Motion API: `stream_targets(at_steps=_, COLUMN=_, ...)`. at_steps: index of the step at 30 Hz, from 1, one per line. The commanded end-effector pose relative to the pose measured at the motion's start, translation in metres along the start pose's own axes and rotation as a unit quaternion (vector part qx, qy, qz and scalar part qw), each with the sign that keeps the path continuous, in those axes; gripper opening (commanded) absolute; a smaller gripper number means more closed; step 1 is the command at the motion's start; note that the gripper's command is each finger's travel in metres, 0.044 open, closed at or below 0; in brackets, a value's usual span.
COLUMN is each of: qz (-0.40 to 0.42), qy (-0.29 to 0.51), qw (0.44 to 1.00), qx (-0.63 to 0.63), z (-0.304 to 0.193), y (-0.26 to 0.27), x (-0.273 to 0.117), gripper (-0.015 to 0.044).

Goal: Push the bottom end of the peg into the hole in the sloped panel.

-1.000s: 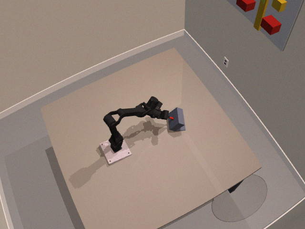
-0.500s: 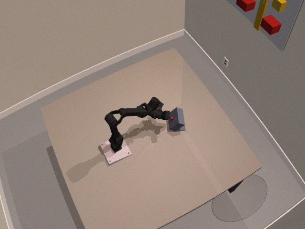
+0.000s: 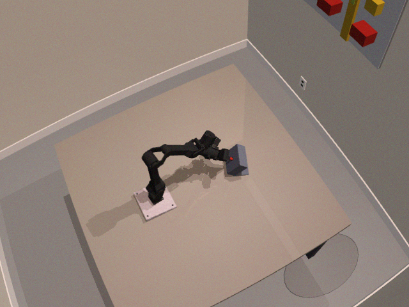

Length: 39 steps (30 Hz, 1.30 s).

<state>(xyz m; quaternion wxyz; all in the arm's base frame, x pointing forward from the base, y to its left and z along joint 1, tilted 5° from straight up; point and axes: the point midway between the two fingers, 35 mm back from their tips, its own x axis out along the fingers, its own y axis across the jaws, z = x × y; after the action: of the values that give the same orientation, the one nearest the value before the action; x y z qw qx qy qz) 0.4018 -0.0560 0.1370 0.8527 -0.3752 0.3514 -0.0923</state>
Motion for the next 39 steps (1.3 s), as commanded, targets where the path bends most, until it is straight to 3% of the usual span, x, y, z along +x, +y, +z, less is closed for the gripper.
stream_targets(at_steps=1, qz=-0.001, qy=-0.002, qw=1.000, qx=-0.001, z=0.001, y=-0.001, x=0.003, gripper=0.0000)
stream_targets(at_steps=16, qz=0.000, qy=0.001, qw=1.000, qx=0.000, z=0.000, y=0.000, x=0.003, gripper=0.0000)
stream_targets(at_steps=33, qz=0.000, qy=0.001, qw=1.000, qx=0.000, z=0.001, y=0.000, x=0.000, gripper=0.0440)
stream_targets(at_steps=39, qz=0.001, qy=0.001, qw=1.000, qx=0.000, z=0.002, y=0.000, x=-0.009, gripper=0.0440)
